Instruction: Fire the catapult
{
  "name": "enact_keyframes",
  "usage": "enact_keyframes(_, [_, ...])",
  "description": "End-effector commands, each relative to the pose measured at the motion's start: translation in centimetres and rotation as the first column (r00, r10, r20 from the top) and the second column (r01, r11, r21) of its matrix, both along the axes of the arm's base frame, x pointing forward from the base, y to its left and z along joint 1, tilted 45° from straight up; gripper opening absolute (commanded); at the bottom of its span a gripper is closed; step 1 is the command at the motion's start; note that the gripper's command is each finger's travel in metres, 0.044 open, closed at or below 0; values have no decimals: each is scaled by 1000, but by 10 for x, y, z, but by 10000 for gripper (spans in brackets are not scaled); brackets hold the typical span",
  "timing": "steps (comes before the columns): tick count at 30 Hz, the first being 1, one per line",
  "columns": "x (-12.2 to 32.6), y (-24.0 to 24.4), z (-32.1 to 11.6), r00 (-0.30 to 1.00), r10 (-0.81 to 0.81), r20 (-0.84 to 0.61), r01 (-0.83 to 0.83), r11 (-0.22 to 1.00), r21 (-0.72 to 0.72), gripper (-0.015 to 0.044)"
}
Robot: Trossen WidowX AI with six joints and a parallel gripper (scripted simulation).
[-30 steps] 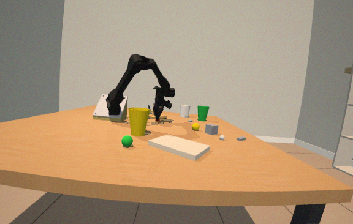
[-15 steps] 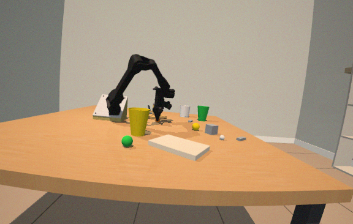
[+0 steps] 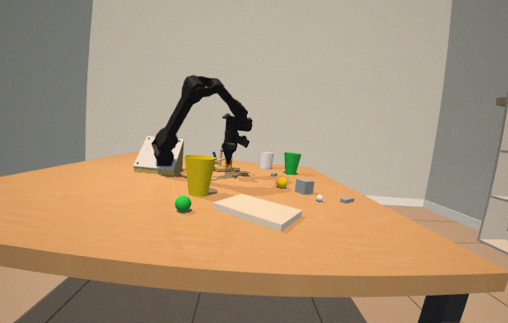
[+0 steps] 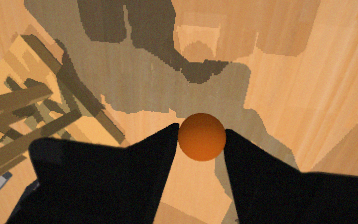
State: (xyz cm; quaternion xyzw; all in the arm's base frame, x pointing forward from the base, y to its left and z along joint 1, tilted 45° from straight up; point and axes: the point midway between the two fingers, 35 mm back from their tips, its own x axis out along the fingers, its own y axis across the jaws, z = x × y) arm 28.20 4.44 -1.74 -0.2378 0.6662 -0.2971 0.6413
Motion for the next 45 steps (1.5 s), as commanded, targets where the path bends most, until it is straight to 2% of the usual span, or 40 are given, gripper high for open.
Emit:
enact_keyframes(1, [4,22,22,1000,-3,10,3,1000,11,0])
enact_keyframes(9, [0,50,56,1000,-4,9,4,1000,7,0])
enact_keyframes(16, [-1,52,54,1000,4,-8,-4,1000,7,0])
enact_keyframes(29, [-34,79,11,934,151,-324,-151,988,25,0])
enact_keyframes(45, [-84,104,-40,722,229,-653,-256,965,55,0])
